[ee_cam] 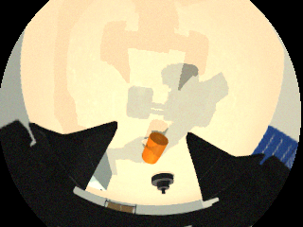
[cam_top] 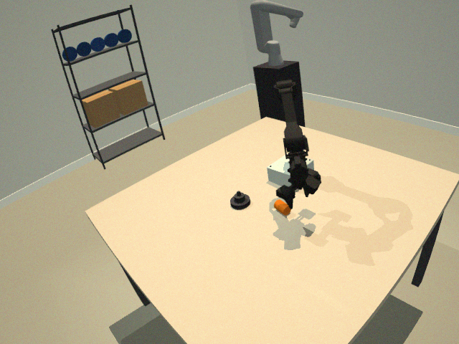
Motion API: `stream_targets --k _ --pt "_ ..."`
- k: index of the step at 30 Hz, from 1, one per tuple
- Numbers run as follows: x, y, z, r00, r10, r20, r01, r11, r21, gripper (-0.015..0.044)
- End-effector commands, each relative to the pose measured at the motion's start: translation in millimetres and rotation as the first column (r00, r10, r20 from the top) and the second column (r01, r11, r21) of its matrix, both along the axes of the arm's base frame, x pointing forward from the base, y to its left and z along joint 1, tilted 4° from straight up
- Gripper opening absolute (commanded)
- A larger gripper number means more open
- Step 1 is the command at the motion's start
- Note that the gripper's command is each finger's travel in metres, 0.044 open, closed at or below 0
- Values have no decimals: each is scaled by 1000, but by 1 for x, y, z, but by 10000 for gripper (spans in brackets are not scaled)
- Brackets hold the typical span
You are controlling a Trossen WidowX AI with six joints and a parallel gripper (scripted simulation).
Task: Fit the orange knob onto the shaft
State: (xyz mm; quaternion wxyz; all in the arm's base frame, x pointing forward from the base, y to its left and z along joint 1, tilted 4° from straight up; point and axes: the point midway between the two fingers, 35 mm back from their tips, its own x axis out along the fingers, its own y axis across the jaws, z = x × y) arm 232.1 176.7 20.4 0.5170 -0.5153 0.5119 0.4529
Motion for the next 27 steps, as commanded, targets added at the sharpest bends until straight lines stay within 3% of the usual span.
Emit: stream_targets --k 1,27 --pt "16 -56 17 987 -162 -20 157 975 -155 440" --pt "18 -63 -24 986 -168 -21 162 974 -161 440"
